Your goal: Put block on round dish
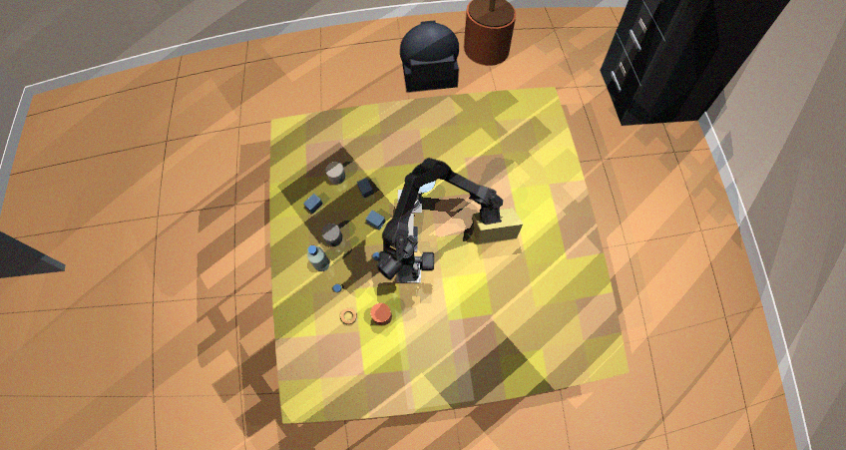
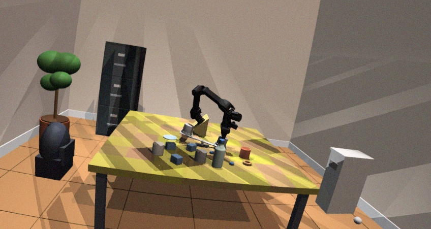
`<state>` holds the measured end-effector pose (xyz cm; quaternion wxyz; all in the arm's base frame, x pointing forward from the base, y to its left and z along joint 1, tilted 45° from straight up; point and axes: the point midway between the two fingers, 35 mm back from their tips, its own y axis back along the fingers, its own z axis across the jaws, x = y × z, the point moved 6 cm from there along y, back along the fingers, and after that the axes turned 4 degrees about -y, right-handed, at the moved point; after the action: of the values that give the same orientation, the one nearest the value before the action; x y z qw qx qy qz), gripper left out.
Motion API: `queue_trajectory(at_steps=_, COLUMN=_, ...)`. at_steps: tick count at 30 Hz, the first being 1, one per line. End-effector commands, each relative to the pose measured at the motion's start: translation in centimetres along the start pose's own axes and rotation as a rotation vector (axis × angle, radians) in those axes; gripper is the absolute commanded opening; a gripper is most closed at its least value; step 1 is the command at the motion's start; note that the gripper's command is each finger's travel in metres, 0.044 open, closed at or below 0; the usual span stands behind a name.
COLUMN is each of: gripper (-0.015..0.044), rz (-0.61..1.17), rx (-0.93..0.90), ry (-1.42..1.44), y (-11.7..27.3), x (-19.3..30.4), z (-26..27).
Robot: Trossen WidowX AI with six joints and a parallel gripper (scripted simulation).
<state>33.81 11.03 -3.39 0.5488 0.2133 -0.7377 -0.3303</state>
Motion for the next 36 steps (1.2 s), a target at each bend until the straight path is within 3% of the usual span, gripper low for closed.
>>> queue_trajectory(at_steps=1, gripper=0.0440, rz=0.006, rx=0.000, ry=0.006, y=-0.7, x=0.1, z=0.1)
queue_trajectory(at_steps=19, gripper=0.0440, rz=0.008, rx=0.001, ry=0.006, y=-3.4, x=0.2, z=0.2)
queue_trajectory(at_steps=22, gripper=0.0361, rz=0.008, rx=0.001, ry=0.006, y=-3.4, x=0.2, z=0.2)
queue_trajectory(at_steps=30, gripper=0.0308, rz=0.008, rx=0.001, ry=0.006, y=-3.4, x=0.2, z=0.2)
queue_trajectory(at_steps=36, gripper=0.0150, rz=0.008, rx=0.001, ry=0.006, y=-3.1, x=0.2, z=0.1)
